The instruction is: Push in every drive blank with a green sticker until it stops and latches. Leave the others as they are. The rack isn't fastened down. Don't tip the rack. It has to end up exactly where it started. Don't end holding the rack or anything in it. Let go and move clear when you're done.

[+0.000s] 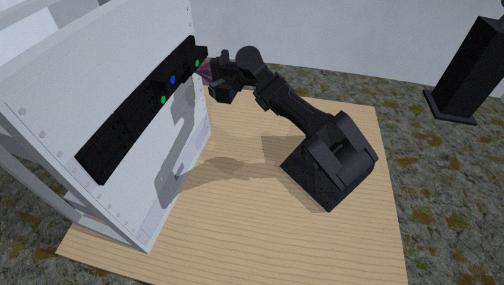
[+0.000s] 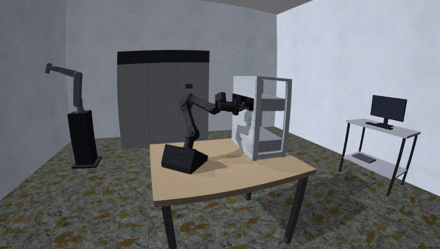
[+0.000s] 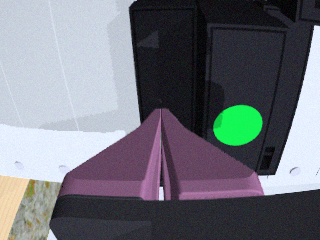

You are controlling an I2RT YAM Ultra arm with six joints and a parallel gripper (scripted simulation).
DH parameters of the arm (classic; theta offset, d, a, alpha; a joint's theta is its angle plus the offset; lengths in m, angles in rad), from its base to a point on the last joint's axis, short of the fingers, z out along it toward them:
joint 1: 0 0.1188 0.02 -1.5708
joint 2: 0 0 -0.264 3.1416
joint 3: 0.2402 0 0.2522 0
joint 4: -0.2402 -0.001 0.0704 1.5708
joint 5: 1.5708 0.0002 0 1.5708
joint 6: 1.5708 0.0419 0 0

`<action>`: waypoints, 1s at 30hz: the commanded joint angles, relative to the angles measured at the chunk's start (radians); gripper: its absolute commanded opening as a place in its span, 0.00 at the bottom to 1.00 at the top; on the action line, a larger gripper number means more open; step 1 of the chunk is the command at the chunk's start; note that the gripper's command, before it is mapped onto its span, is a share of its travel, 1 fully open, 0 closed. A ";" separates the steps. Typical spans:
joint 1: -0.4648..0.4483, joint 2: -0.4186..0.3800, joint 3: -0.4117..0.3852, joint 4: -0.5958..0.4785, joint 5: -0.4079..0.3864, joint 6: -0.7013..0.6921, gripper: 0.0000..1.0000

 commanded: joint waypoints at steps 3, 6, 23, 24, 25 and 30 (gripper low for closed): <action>0.022 0.014 0.075 0.031 0.048 0.001 0.00; 0.024 0.015 0.079 0.027 0.049 0.002 0.00; 0.025 0.016 0.081 0.026 0.050 0.002 0.00; 0.025 0.016 0.081 0.026 0.050 0.002 0.00; 0.025 0.016 0.081 0.026 0.050 0.002 0.00; 0.025 0.016 0.081 0.026 0.050 0.002 0.00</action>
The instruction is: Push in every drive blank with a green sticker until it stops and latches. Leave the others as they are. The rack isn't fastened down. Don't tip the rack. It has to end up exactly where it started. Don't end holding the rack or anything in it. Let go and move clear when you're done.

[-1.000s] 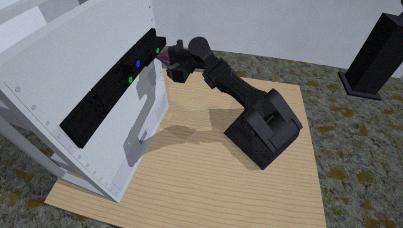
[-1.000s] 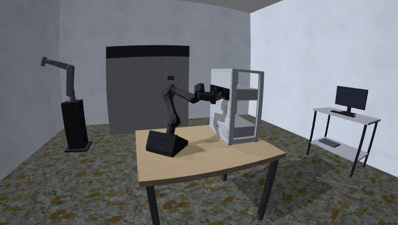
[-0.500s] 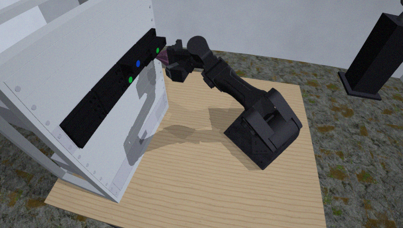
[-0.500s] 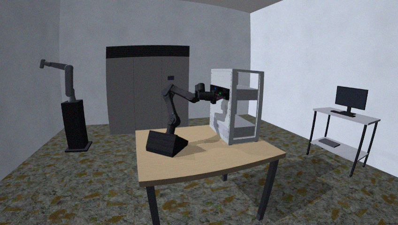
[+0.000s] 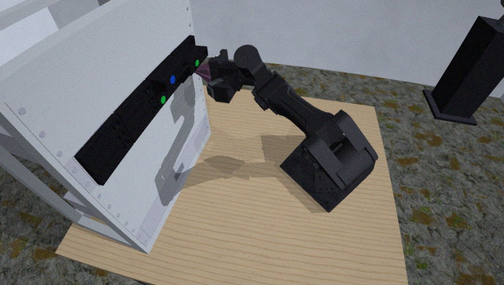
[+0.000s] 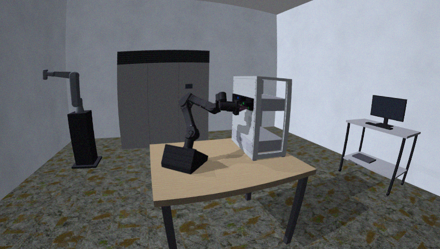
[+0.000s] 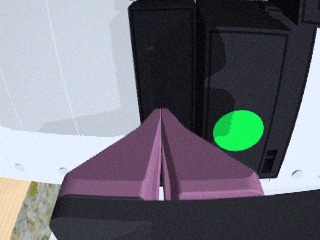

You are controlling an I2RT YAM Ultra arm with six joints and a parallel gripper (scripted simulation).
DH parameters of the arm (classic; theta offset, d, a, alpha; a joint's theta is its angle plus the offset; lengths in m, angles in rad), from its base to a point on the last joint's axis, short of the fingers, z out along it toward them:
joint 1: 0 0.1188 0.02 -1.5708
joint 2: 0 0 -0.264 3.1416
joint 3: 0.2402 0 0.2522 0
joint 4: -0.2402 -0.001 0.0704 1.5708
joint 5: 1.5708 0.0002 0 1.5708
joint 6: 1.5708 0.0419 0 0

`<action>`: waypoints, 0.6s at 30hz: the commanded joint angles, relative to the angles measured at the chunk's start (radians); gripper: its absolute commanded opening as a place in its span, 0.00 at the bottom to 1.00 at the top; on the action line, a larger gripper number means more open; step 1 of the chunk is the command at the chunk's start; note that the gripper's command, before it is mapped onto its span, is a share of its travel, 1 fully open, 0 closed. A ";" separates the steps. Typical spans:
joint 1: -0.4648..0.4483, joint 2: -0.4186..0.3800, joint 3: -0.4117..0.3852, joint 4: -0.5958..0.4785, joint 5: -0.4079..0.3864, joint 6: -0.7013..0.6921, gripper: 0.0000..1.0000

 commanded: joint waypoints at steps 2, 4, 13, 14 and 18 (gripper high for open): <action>0.018 0.010 0.063 0.051 0.045 0.005 0.00; 0.018 0.010 0.063 0.051 0.045 0.005 0.00; 0.019 0.010 0.066 0.048 0.046 0.003 0.00; 0.020 0.010 0.069 0.046 0.047 0.003 0.00; 0.022 0.012 0.078 0.038 0.049 0.001 0.00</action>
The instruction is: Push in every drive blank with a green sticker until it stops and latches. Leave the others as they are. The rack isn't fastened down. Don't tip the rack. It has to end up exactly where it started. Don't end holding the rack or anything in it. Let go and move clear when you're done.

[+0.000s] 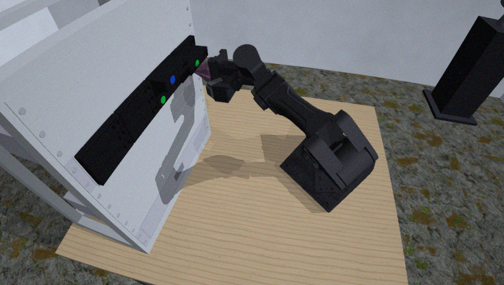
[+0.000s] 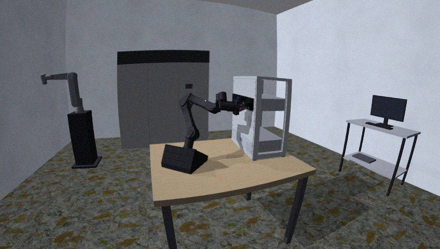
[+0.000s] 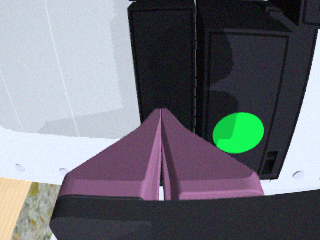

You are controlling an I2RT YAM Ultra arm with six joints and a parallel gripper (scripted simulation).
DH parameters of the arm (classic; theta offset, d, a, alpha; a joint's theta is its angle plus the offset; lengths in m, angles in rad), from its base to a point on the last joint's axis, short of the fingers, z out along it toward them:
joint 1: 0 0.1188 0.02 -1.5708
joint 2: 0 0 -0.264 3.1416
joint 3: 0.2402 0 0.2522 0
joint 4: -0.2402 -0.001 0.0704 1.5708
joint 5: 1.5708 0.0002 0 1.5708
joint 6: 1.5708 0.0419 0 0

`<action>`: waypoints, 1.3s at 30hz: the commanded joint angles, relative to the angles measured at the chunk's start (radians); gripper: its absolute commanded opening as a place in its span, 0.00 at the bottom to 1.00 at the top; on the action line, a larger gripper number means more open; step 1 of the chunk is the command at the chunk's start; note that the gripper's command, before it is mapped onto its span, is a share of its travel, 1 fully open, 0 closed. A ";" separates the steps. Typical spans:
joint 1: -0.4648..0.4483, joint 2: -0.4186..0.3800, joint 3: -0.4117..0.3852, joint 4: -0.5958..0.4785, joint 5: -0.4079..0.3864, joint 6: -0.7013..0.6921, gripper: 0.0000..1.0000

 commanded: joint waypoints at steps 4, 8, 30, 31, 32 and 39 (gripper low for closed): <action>0.020 0.012 0.072 0.051 0.047 0.004 0.00; 0.020 0.013 0.073 0.051 0.047 0.004 0.00; 0.027 0.017 0.089 0.038 0.054 -0.001 0.00; 0.027 0.018 0.091 0.037 0.054 0.000 0.00; 0.028 0.018 0.092 0.036 0.054 0.000 0.00; 0.028 0.019 0.093 0.035 0.055 0.001 0.00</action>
